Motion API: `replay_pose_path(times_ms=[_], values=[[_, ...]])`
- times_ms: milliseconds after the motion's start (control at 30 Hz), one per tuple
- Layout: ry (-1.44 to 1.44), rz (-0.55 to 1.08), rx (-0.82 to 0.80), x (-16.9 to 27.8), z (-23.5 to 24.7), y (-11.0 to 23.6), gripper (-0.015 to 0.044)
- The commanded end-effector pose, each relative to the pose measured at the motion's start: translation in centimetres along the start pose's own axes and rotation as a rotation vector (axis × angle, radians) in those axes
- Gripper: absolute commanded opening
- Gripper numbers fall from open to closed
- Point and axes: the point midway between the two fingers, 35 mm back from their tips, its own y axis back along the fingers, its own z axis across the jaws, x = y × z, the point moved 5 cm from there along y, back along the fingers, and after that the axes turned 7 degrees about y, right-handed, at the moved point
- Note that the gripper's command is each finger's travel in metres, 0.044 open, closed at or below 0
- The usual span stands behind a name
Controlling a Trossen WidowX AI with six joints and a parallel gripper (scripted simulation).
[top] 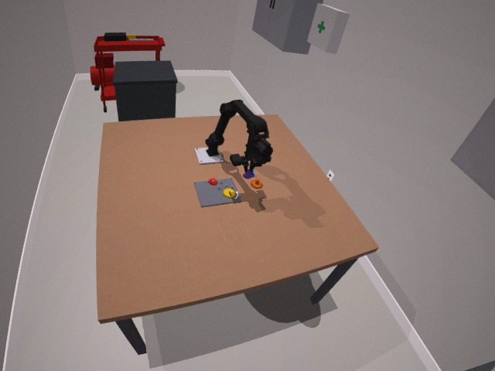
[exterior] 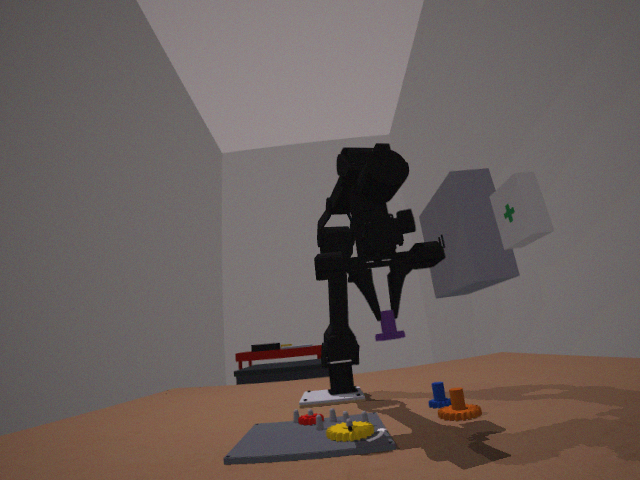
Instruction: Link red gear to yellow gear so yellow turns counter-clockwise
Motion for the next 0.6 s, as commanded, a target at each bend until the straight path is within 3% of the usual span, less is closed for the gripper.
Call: replay_pose_path(times_ms=[0, 567], values=[[0.002, -0.001, 0.002, 0.3, -0.4, -0.2, 0.0], [0.002, 0.006, 0.005, 1.9, -2.2, -1.2, 0.0]])
